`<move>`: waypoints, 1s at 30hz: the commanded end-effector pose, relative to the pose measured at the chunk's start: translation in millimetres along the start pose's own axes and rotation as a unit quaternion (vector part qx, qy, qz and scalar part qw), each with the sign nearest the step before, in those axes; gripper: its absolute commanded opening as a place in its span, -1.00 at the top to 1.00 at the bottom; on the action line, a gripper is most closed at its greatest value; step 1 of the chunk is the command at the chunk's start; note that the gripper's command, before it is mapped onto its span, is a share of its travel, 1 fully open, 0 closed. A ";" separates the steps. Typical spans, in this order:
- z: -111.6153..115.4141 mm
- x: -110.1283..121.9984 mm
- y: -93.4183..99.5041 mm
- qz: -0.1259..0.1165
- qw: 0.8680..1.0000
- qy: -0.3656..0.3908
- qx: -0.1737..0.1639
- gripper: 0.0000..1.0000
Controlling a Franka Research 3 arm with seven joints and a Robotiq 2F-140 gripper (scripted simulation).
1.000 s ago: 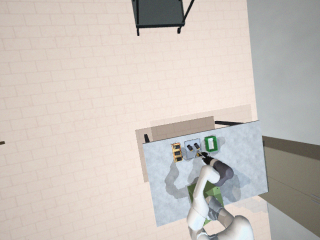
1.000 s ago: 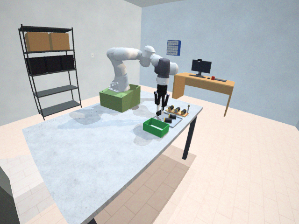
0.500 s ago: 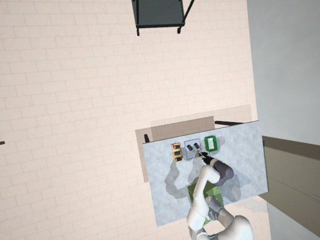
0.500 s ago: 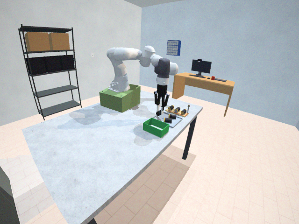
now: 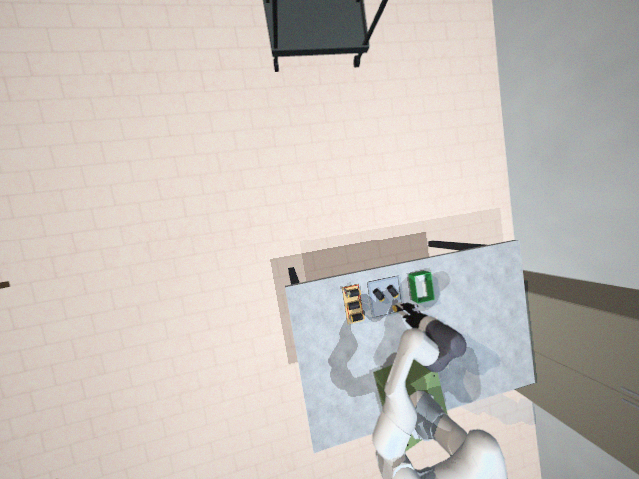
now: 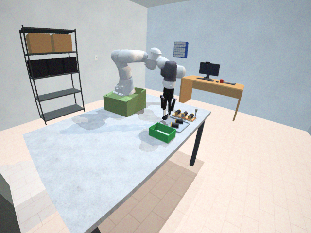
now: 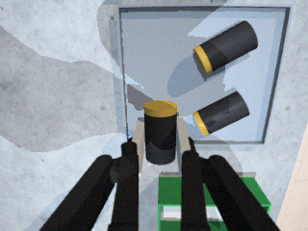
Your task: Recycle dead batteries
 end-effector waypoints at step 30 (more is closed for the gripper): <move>0.7 1.6 -32.9 0.002 1.000 0.003 -0.001 0.68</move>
Point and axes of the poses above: the point where the finger pads meet when closed, its own y axis back along the fingers, its own x axis across the jaws, z = x × y, the point moved 8 cm from there along y, back along the fingers, and after that the axes turned 5 degrees about -y, right-handed, at the moved point
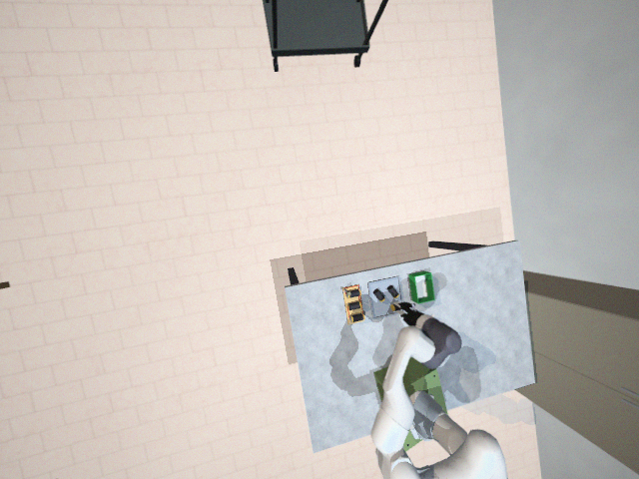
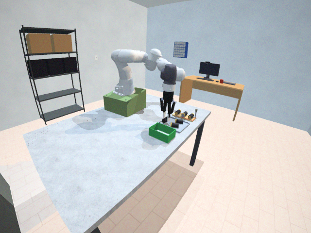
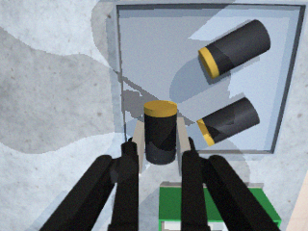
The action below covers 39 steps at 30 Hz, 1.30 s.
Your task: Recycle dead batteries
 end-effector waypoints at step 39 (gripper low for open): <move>1.4 2.6 -21.4 0.005 1.000 0.002 -0.002 0.41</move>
Point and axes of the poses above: the point where the finger pads meet when closed, its own y axis back along the fingers, its own x axis across the jaws, z = x × y, the point moved 8 cm from there along y, back along the fingers, and after that the axes turned 5 degrees about -y, right-handed, at the moved point
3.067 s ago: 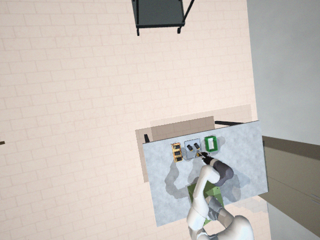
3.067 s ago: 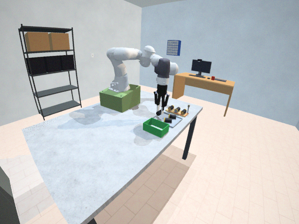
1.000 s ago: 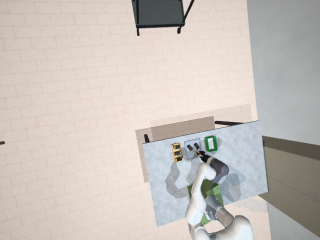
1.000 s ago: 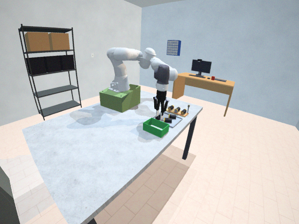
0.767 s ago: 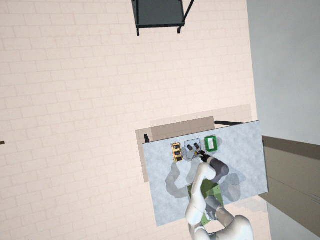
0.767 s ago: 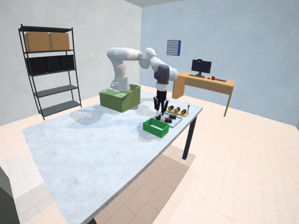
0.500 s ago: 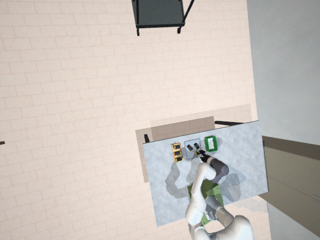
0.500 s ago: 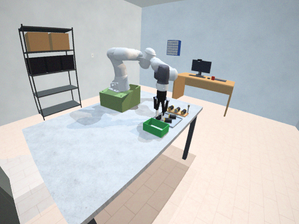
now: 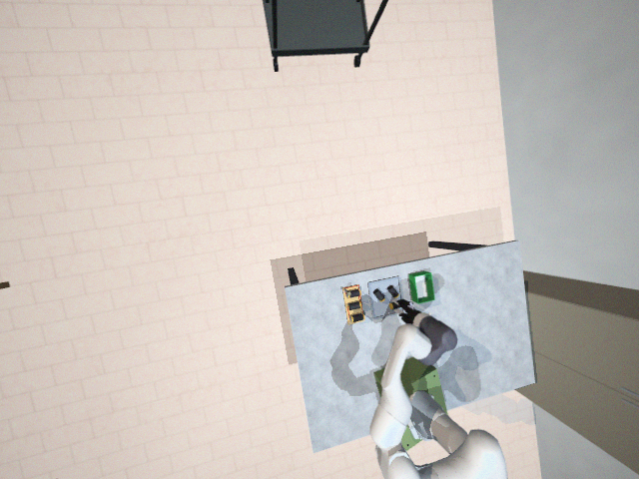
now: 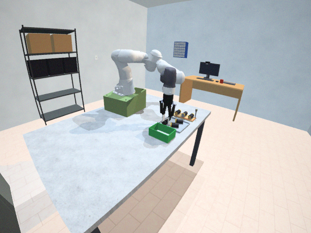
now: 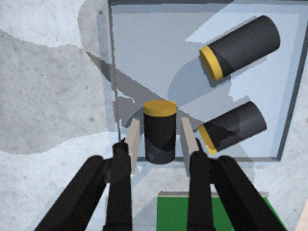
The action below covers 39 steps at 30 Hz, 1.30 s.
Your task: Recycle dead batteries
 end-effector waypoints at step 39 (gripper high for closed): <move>0.2 0.5 111.1 0.001 1.000 0.002 -0.001 0.41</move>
Point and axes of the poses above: the point where the finger pads meet when closed, its own y axis back along the fingers, its own x axis across the jaws, z = x × y, the point moved 8 cm from there along y, back along the fingers, and after that the axes turned 5 degrees about -y, right-handed, at the moved point
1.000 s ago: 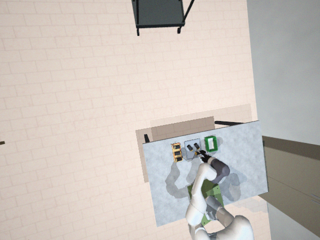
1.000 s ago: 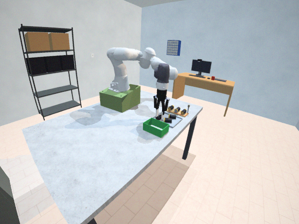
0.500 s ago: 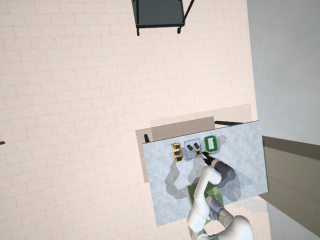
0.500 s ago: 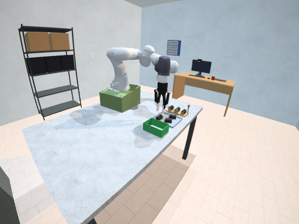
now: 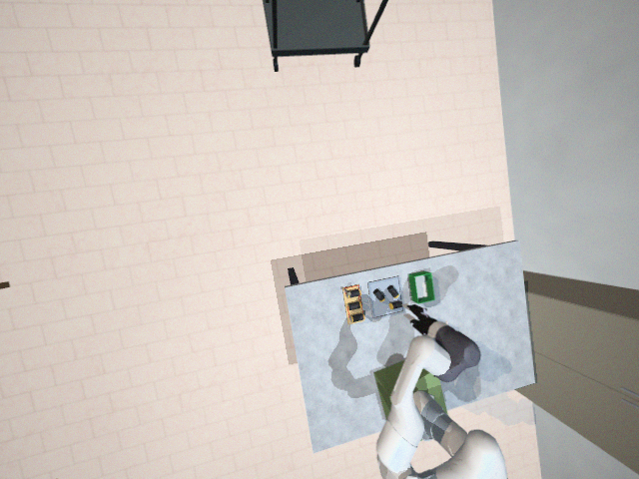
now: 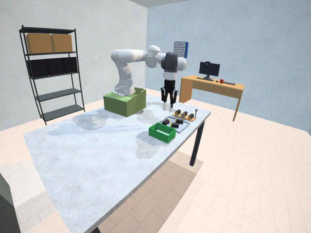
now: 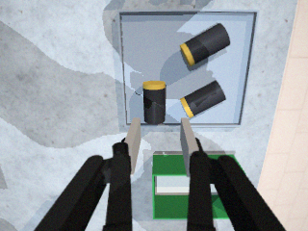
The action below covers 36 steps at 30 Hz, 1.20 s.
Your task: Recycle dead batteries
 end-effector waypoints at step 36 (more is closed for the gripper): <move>-236.7 87.8 11.5 -0.010 1.000 0.001 0.001 0.41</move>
Point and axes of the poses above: the point where the finger pads meet when closed, its own y axis back along the fingers, its own x axis across the jaws, z = x × y, the point moved 8 cm from there along y, back along the fingers, and after that the axes turned 5 degrees about -y, right-handed, at the moved point
